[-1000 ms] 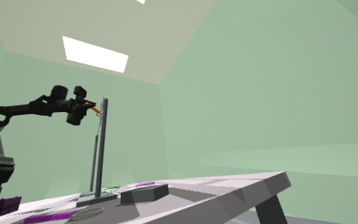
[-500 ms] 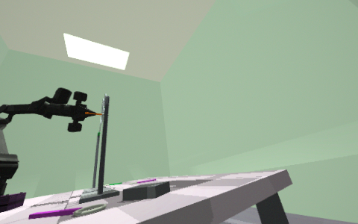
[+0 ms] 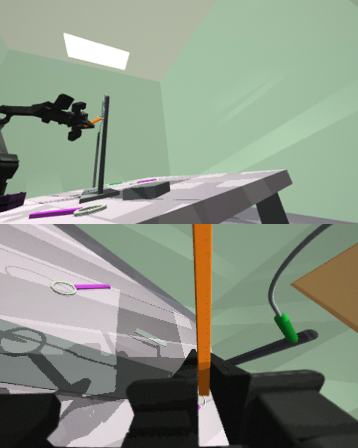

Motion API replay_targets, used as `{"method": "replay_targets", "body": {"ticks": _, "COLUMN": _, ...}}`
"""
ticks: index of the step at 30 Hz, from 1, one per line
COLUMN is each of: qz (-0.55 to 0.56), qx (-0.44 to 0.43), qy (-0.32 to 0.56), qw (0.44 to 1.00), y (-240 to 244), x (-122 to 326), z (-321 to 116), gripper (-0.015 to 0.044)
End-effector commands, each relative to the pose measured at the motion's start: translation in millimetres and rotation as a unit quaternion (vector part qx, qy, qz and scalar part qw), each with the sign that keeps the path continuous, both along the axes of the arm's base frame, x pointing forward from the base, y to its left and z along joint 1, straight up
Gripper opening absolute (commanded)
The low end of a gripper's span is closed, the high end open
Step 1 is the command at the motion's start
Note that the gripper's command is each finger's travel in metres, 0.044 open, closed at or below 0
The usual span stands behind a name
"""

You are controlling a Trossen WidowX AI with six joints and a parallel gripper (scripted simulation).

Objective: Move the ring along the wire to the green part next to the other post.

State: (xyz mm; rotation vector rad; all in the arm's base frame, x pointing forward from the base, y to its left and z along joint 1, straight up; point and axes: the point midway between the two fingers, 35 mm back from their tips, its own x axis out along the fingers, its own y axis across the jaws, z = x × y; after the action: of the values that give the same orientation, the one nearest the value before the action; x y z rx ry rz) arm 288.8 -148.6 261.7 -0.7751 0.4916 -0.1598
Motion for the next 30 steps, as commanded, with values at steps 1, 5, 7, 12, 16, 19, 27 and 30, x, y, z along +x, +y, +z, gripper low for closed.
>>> {"method": "replay_targets", "body": {"ticks": 1, "qz": 0.004, "qx": 0.052, "qy": 0.002, "qw": 0.999, "y": 12, "x": 0, "z": -11, "gripper": -0.0150}}
{"method": "replay_targets", "body": {"ticks": 5, "qz": 0.006, "qx": 0.102, "qy": 0.002, "qw": 0.995, "y": 24, "x": 0, "z": -21, "gripper": -0.0150}}
{"method": "replay_targets", "body": {"ticks": 7, "qz": 0.007, "qx": 0.127, "qy": 0.003, "qw": 0.992, "y": 30, "x": 0, "z": -25, "gripper": -0.0150}}
{"method": "replay_targets", "body": {"ticks": 12, "qz": 0.010, "qx": 0.186, "qy": 0.003, "qw": 0.983, "y": 46, "x": 0, "z": -34, "gripper": -0.0150}}
{"method": "replay_targets", "body": {"ticks": 16, "qz": 0.012, "qx": 0.230, "qy": 0.004, "qw": 0.973, "y": 58, "x": 0, "z": -39, "gripper": -0.0150}}
{"method": "replay_targets", "body": {"ticks": 19, "qz": 0.013, "qx": 0.261, "qy": 0.004, "qw": 0.965, "y": 68, "x": 0, "z": -42, "gripper": -0.0150}}
{"method": "replay_targets", "body": {"ticks": 27, "qz": 0.017, "qx": 0.327, "qy": 0.005, "qw": 0.945, "y": 90, "x": 0, "z": -47, "gripper": -0.0150}}
{"method": "replay_targets", "body": {"ticks": 30, "qz": 0.019, "qx": 0.346, "qy": 0.005, "qw": 0.938, "y": 98, "x": 0, "z": -48, "gripper": -0.0150}}
